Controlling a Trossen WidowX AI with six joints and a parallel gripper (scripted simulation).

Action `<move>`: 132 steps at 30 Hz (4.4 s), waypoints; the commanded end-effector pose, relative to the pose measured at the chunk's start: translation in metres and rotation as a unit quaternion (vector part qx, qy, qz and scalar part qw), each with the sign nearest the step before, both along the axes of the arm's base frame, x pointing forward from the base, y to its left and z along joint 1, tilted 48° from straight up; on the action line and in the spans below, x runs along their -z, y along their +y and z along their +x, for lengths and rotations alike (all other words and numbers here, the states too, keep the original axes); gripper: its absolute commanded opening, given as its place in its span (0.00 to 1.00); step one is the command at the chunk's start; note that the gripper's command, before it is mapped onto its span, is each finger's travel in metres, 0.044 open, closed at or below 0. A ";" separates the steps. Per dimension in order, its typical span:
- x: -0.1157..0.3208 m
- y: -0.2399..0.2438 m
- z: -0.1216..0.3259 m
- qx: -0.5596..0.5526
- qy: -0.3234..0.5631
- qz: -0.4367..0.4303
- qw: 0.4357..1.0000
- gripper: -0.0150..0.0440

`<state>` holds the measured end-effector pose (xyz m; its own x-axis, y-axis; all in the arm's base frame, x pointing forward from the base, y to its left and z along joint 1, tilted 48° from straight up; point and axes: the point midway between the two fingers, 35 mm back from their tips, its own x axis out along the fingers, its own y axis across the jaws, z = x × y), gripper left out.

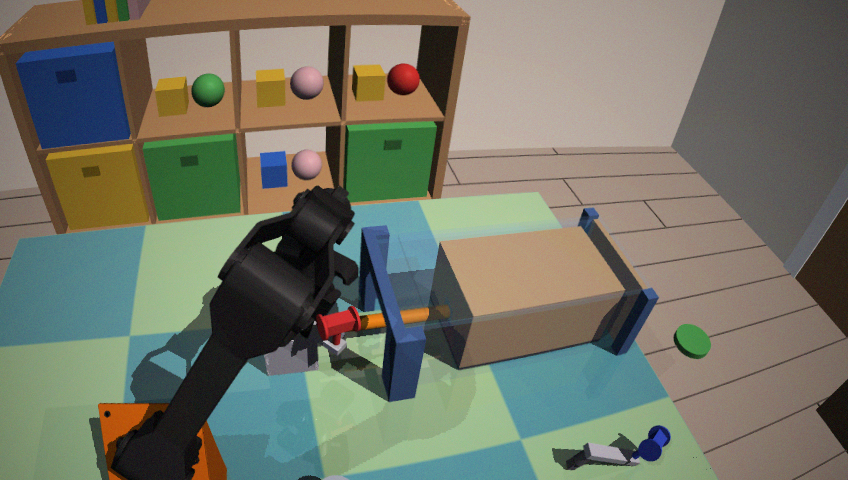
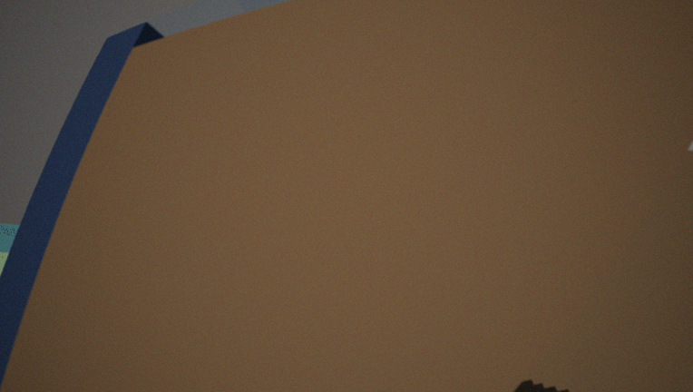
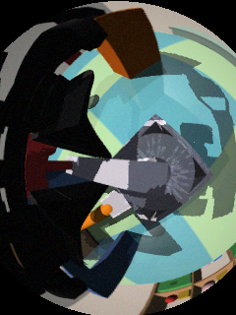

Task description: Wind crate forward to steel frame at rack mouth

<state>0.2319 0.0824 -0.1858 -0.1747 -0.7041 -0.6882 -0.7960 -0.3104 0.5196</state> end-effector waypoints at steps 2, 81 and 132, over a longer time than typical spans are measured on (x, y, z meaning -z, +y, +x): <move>-0.001 0.003 -0.002 -0.014 -0.015 -0.007 1.000 0.25; 0.007 -0.010 -0.014 0.024 -0.062 -0.030 0.997 0.25; 0.007 -0.011 -0.016 0.039 -0.077 -0.035 0.996 0.25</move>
